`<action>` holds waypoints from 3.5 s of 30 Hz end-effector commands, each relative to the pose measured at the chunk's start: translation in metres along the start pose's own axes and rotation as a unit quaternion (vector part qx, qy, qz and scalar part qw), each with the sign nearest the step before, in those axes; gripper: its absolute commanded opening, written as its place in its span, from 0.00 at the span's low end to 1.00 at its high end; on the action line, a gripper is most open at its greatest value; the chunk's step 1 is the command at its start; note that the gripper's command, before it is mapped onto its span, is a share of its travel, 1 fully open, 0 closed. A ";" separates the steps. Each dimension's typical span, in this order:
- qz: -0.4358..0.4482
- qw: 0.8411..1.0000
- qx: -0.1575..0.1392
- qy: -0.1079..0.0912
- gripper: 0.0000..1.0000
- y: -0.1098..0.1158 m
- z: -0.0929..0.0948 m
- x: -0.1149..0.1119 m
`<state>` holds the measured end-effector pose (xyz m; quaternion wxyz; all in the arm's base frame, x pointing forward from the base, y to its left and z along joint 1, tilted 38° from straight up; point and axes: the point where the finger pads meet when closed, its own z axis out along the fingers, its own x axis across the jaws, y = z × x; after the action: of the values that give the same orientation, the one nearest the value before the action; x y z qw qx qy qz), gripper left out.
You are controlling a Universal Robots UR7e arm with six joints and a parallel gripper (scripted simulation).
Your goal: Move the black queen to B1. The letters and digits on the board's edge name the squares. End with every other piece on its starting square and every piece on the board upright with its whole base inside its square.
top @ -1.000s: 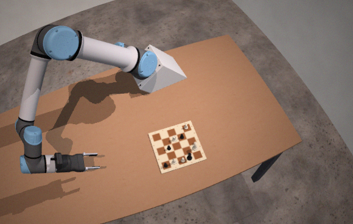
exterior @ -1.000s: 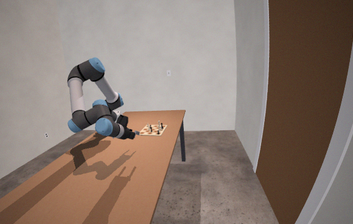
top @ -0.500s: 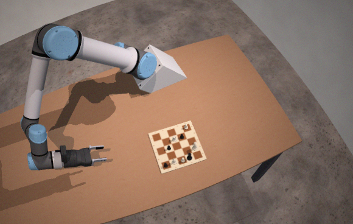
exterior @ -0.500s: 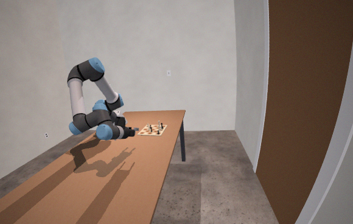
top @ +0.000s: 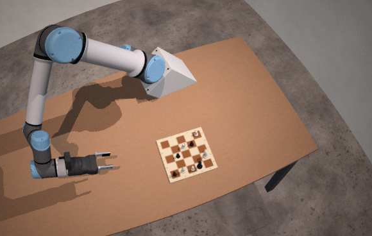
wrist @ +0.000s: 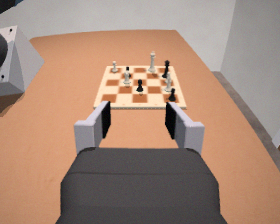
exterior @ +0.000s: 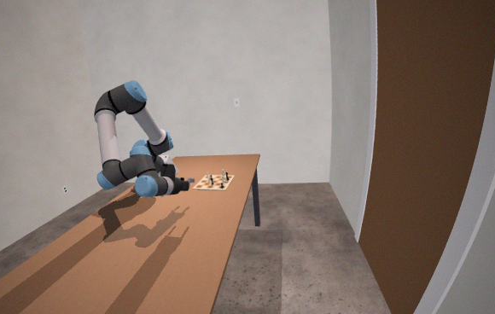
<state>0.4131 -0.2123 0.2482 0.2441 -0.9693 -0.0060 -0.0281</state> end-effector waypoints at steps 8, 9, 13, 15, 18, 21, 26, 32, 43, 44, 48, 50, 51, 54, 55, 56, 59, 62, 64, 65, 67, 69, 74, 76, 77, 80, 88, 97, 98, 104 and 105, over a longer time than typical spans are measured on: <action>-0.001 1.000 0.000 0.000 1.00 -0.001 0.000 0.000; -0.001 1.000 0.000 0.000 1.00 -0.001 0.000 0.000; -0.001 1.000 0.000 0.000 1.00 -0.001 0.000 0.000; -0.001 1.000 0.000 0.000 1.00 -0.001 0.000 0.000; -0.001 1.000 0.000 0.000 1.00 -0.001 0.000 0.000; -0.001 1.000 0.000 0.000 1.00 -0.001 0.000 0.000; -0.001 1.000 0.000 0.000 1.00 -0.001 0.000 0.000; -0.001 1.000 0.000 0.000 1.00 -0.001 0.000 0.000; 0.000 1.000 -0.002 0.000 1.00 -0.007 -0.003 0.000; 0.000 1.000 -0.002 0.000 1.00 -0.011 -0.005 0.000; 0.000 1.000 -0.002 0.000 1.00 -0.032 -0.014 -0.001; 0.000 1.000 -0.002 0.000 1.00 -0.044 -0.020 -0.001; 0.000 1.000 -0.002 0.000 1.00 -0.051 -0.023 -0.001; 0.000 1.000 -0.002 0.000 1.00 -0.068 -0.031 -0.002; 0.000 1.000 -0.002 0.000 1.00 -0.068 -0.031 -0.002; 0.000 1.000 -0.002 0.000 1.00 -0.068 -0.031 -0.002; 0.000 1.000 -0.002 0.000 1.00 -0.078 -0.035 -0.002; 0.000 1.000 -0.002 0.000 1.00 -0.081 -0.037 -0.002; 0.000 1.000 -0.002 0.000 1.00 -0.081 -0.037 -0.002; 0.000 1.000 -0.002 0.000 1.00 -0.081 -0.037 -0.002; 0.000 1.000 -0.003 0.000 1.00 -0.078 -0.036 -0.002; 0.000 1.000 -0.003 0.000 1.00 -0.078 -0.035 -0.002; -0.001 1.000 -0.005 -0.003 1.00 -0.078 -0.033 -0.001; -0.001 1.000 -0.007 -0.007 1.00 -0.078 -0.030 0.000; -0.002 1.000 -0.009 -0.010 1.00 -0.077 -0.028 0.000; -0.003 1.000 -0.017 -0.021 1.00 -0.076 -0.020 0.002; -0.013 0.995 -0.062 -0.075 1.00 -0.071 0.024 0.013; -0.029 0.981 -0.136 -0.134 1.00 -0.068 0.083 0.029; -0.031 0.978 -0.150 -0.141 1.00 -0.068 0.092 0.032; -0.051 0.954 -0.240 -0.173 1.00 -0.073 0.151 0.049; -0.054 0.949 -0.256 -0.176 1.00 -0.074 0.161 0.052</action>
<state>0.4558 -0.0980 0.1812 0.0563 -0.9889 -0.0756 0.1145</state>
